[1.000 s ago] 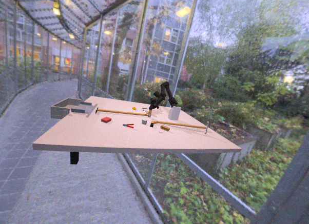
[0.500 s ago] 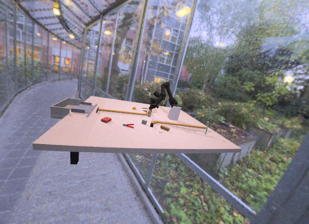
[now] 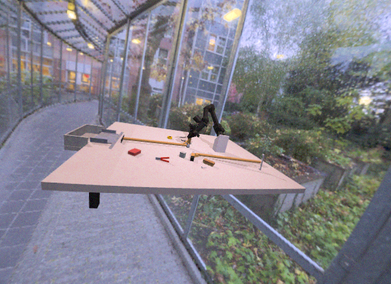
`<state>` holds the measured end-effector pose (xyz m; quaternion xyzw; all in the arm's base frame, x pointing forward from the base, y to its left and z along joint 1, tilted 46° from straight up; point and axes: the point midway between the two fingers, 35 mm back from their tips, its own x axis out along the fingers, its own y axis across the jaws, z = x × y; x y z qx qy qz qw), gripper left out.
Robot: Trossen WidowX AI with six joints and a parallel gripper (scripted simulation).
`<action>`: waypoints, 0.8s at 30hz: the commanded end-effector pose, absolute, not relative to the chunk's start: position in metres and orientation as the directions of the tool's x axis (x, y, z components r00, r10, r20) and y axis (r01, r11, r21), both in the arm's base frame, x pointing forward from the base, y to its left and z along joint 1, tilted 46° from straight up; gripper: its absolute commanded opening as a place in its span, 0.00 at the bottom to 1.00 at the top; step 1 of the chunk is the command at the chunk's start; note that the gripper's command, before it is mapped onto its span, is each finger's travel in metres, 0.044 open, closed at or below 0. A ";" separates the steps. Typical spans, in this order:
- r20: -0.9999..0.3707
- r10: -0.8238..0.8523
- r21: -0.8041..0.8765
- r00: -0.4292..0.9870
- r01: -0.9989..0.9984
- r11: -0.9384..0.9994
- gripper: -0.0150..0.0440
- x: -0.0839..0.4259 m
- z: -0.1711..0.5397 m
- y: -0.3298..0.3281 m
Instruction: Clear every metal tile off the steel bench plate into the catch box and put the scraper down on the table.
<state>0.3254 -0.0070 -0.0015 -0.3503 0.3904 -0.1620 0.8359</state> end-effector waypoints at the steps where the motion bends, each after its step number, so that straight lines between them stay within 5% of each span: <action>1: -0.532 -0.540 -0.708 0.652 0.006 0.706 0.25 0.336 0.003 -0.006; 24: -0.522 -0.546 -0.710 0.655 0.020 0.704 0.25 0.371 0.010 -0.011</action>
